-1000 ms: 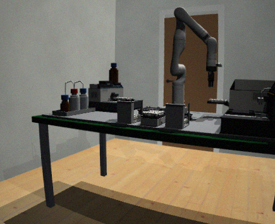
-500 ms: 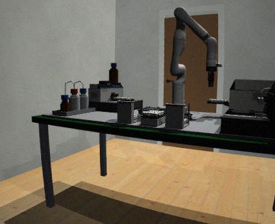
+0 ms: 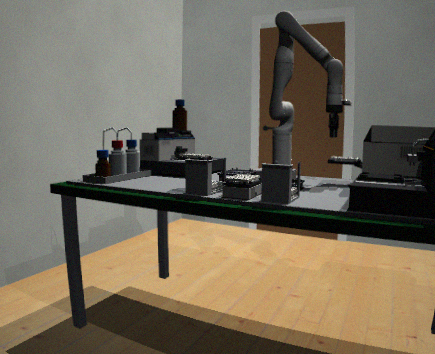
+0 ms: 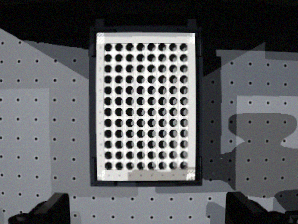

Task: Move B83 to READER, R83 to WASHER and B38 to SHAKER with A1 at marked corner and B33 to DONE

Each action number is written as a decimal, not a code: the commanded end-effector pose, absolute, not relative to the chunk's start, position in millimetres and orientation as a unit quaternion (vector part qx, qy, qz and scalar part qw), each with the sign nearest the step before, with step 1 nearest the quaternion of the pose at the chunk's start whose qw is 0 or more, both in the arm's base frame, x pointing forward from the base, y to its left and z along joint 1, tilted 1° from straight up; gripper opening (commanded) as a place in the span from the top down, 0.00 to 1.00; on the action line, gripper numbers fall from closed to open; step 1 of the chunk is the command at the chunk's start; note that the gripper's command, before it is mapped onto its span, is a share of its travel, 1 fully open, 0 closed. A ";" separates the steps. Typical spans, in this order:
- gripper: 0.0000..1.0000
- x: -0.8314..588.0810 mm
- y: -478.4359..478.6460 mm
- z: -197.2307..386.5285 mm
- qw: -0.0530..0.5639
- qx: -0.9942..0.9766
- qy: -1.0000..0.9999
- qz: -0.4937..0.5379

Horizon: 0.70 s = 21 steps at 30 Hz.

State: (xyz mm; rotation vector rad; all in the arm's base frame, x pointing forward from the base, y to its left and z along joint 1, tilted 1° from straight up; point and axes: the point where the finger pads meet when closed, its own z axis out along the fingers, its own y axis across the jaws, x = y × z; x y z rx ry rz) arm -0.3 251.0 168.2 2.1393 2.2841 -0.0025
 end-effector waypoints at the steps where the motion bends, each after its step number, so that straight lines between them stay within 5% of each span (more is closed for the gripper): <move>1: 0.00 -0.6 254.5 168.4 0.006 0.684 0.730 0.000; 21: 0.00 -4.1 307.5 167.9 0.006 0.684 0.730 0.000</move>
